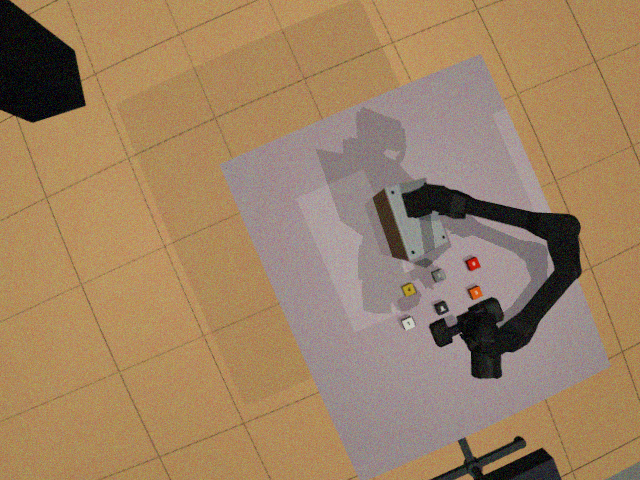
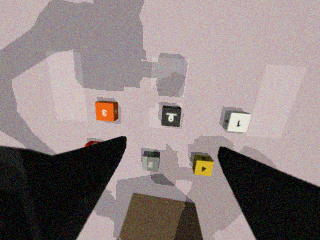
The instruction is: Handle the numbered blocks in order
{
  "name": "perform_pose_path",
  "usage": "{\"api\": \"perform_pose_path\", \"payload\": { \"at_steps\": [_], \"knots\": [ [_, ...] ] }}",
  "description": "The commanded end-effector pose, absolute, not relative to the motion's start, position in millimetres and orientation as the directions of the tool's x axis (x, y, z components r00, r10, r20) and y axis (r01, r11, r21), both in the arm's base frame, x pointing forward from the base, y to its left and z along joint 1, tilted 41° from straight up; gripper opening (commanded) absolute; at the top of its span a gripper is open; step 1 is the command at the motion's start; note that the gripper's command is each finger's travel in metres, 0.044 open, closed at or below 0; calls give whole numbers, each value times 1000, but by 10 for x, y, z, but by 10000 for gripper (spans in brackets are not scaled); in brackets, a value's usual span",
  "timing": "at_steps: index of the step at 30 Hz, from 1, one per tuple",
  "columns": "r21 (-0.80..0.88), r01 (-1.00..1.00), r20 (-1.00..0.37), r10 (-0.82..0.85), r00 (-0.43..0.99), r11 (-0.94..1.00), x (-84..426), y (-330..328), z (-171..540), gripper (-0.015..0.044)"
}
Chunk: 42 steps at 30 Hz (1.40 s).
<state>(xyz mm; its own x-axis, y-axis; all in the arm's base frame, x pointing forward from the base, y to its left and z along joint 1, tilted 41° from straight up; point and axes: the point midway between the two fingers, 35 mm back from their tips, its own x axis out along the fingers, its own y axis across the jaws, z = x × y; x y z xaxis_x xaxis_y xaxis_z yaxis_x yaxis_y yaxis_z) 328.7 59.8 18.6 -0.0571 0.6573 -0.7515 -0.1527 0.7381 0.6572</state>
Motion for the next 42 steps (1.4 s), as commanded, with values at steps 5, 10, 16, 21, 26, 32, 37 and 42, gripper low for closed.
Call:
{"api": "perform_pose_path", "payload": {
  "at_steps": [5,10,16,21,26,32,37,42],
  "knots": [
    [654,-171,-753,656,-50,737,3309,595,205,400],
    [654,-171,-753,656,-50,737,3309,595,205,400],
    [654,-171,-753,656,-50,737,3309,595,205,400],
    [648,-171,-758,650,-49,743,3410,125,-192,400],
    [649,-172,-757,652,-49,741,3408,-208,-490,400],
    [649,-172,-757,652,-49,741,3408,-208,-490,400],
    [649,-172,-757,652,-49,741,3408,-208,-490,400],
    [649,-172,-757,652,-49,741,3408,-208,-490,400]
  ]
}}
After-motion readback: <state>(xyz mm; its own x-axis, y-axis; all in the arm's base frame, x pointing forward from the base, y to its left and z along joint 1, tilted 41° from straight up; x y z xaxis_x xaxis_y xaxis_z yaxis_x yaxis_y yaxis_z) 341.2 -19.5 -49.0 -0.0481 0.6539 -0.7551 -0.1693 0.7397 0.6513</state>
